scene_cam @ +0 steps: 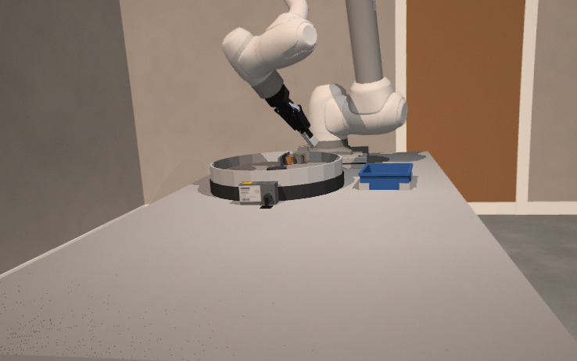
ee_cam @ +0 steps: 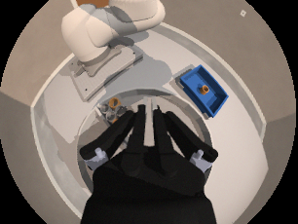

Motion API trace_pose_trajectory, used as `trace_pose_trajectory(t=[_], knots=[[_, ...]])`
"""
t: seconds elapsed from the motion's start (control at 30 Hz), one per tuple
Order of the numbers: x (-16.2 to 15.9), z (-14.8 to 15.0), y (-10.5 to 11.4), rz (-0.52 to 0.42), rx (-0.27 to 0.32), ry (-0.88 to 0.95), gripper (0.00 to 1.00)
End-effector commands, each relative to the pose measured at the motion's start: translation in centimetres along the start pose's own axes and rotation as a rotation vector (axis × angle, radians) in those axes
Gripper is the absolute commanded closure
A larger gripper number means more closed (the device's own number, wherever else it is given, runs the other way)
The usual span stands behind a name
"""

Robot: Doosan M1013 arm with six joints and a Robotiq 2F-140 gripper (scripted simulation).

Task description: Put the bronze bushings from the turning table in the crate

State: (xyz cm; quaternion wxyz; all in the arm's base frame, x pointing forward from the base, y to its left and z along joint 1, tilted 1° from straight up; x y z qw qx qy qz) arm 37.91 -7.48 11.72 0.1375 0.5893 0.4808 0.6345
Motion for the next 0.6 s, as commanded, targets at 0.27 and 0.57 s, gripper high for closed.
trace_pose_trajectory(t=[0.27, 0.57], knots=[[-4.4, -6.3, 2.2, 0.000, -0.001, 0.001, 0.94], [-4.4, -6.3, 2.2, 0.000, -0.001, 0.001, 0.94]])
Point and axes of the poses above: the point where the finger pads meet when closed, its own y axis back along the fingers, its own z axis across the jaws, x = y × z, the point moved 1 cm from there along y, back along the fingers, and after that the axes turned 14 degrees about -y, right-handed, at the moved point
